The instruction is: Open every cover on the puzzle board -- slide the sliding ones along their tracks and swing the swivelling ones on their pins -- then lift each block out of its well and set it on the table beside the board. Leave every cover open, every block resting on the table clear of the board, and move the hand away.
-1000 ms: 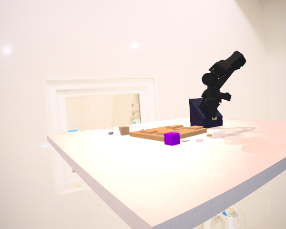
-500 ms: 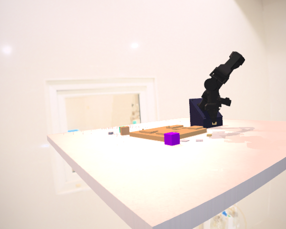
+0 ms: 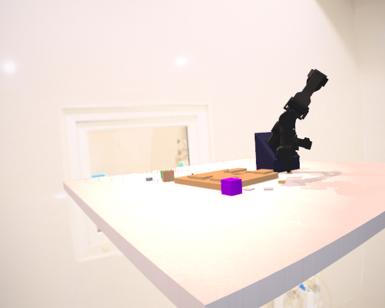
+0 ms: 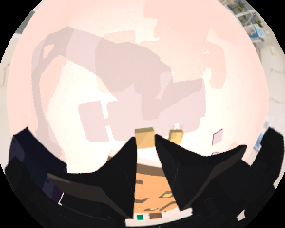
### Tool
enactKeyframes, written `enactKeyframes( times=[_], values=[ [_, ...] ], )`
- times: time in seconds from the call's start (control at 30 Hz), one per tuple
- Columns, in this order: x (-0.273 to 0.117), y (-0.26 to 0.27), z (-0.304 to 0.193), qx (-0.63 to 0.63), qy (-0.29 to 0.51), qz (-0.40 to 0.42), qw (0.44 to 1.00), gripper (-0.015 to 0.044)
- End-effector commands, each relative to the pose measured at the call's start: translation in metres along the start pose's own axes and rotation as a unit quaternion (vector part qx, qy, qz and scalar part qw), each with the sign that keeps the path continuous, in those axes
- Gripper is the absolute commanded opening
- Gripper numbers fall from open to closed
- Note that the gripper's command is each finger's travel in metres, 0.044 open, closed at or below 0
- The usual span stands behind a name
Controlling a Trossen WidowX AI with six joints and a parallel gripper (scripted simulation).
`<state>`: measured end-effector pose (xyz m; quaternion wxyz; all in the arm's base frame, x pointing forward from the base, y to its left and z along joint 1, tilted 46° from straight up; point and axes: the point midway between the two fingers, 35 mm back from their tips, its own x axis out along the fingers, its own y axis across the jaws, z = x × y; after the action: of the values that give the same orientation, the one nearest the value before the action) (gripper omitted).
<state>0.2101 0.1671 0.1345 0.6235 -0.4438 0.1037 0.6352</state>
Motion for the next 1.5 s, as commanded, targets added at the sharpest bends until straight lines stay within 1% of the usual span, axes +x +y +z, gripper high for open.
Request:
enactKeyframes(
  times=[0.0,0.53,0.97,1.0,1.47],
  values=[
    [0.007,0.001,0.0,0.004,0.001,0.0,1.0,0.008],
    [0.029,0.005,0.005,0.006,-0.005,-0.004,1.0,0.008],
    [0.025,0.004,0.005,0.002,-0.005,-0.003,1.0,0.0421],
    [0.024,0.004,0.005,0.002,-0.005,-0.003,1.0,0.044],
    [-0.02,0.002,0.001,0.003,-0.001,0.0,1.0,0.044]
  ],
)
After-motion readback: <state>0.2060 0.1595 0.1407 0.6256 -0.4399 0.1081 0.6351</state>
